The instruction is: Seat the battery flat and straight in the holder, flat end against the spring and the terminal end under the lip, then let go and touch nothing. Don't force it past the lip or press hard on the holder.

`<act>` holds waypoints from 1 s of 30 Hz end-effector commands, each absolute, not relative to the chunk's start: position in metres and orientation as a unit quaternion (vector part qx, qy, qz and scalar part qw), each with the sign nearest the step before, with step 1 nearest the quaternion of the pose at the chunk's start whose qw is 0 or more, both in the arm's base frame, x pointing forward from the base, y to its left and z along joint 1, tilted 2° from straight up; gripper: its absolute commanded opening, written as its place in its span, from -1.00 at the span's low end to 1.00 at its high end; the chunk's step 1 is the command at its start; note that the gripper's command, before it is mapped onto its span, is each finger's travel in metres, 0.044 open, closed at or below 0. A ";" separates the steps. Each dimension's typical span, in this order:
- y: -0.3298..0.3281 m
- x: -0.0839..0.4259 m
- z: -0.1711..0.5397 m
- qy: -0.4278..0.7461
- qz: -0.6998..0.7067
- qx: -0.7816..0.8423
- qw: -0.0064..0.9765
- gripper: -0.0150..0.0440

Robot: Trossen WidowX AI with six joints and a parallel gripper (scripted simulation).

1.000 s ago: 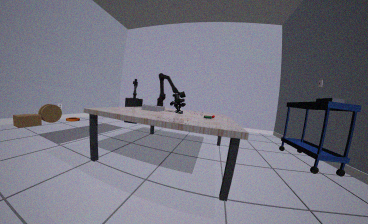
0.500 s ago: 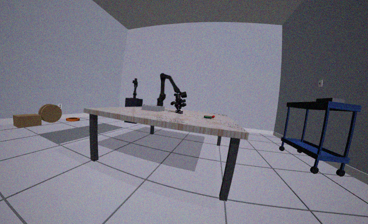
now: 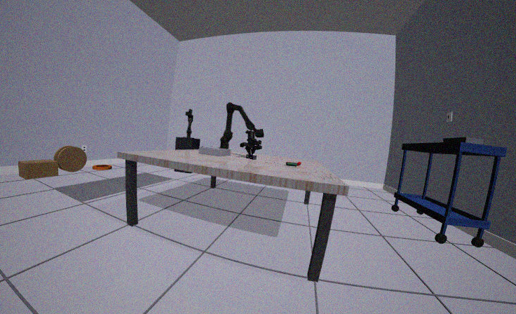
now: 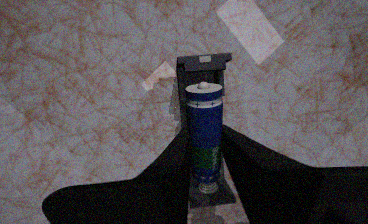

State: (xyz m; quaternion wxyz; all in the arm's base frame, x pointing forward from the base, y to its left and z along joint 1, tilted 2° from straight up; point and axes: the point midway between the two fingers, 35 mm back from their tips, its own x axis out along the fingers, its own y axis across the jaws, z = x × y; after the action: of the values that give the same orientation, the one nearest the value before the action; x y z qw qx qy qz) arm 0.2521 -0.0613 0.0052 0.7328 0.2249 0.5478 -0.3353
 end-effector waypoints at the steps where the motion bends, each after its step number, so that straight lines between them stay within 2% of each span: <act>1: -0.059 0.248 0.000 0.572 -0.327 0.227 0.717 -0.25; 30: -0.064 0.253 -0.001 0.643 -0.303 0.261 0.654 -0.25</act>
State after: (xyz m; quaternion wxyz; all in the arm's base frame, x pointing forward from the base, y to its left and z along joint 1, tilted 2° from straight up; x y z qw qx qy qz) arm 0.2557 -0.0663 0.0019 0.6672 0.2574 0.6266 -0.3098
